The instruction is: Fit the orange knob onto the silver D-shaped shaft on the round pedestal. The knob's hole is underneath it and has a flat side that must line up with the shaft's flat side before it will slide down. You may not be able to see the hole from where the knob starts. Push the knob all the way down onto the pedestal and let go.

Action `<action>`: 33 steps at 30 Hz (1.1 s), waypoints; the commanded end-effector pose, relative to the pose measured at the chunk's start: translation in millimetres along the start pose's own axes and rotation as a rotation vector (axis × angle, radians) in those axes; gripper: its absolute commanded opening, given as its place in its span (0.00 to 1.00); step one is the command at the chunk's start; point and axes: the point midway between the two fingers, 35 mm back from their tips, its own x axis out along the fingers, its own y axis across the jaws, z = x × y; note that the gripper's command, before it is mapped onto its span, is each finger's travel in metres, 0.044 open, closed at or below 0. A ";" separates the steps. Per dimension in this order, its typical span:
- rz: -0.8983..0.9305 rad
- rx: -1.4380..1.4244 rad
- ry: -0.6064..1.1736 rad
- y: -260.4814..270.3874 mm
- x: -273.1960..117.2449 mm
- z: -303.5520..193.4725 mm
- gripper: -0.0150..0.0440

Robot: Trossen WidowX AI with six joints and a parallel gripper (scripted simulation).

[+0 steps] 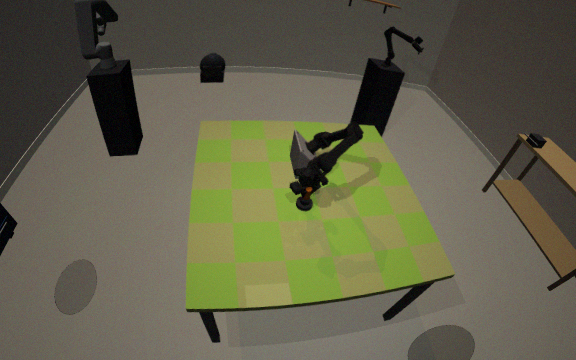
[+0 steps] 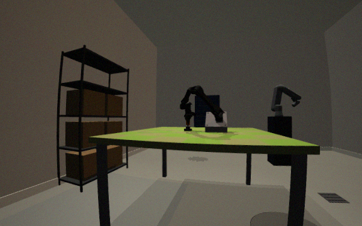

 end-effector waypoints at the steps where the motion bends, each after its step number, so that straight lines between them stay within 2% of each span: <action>1: 0.001 0.002 0.001 -0.4 -3.8 -0.6 0.25; 10: 0.001 0.211 0.001 0.5 -4.2 -0.6 0.25; 33: 0.000 0.211 0.002 -0.2 0.8 -0.5 0.25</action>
